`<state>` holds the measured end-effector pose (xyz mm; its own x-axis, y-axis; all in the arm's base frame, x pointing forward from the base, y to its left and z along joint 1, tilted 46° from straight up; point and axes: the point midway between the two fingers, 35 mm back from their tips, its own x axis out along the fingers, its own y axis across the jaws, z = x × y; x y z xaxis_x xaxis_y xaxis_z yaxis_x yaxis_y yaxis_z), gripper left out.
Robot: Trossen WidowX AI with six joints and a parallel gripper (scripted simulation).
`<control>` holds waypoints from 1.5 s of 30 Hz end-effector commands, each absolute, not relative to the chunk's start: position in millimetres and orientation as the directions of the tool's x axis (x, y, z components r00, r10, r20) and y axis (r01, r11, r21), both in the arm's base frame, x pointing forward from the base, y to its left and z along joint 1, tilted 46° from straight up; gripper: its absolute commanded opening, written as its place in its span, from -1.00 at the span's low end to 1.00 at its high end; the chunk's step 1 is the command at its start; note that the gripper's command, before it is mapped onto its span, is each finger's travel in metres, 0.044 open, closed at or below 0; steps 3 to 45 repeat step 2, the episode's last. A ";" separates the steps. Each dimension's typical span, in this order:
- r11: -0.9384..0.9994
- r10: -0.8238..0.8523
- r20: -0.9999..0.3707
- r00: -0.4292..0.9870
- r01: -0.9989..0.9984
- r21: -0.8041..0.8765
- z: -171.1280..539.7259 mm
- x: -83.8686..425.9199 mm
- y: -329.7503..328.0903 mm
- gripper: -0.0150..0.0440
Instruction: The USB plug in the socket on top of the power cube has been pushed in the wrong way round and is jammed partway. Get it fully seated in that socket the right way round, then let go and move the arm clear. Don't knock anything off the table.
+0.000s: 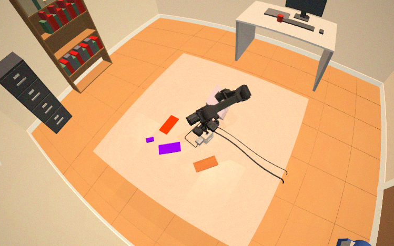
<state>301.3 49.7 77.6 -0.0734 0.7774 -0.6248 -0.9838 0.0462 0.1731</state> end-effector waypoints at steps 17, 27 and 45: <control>0.045 0.775 -0.628 -0.070 -0.985 0.165 81.3 303.3 45.4 -0.17; 0.045 0.775 -0.628 -0.070 -0.985 0.165 81.3 303.3 45.4 -0.17; 0.045 0.775 -0.628 -0.070 -0.985 0.165 81.3 303.3 45.4 -0.17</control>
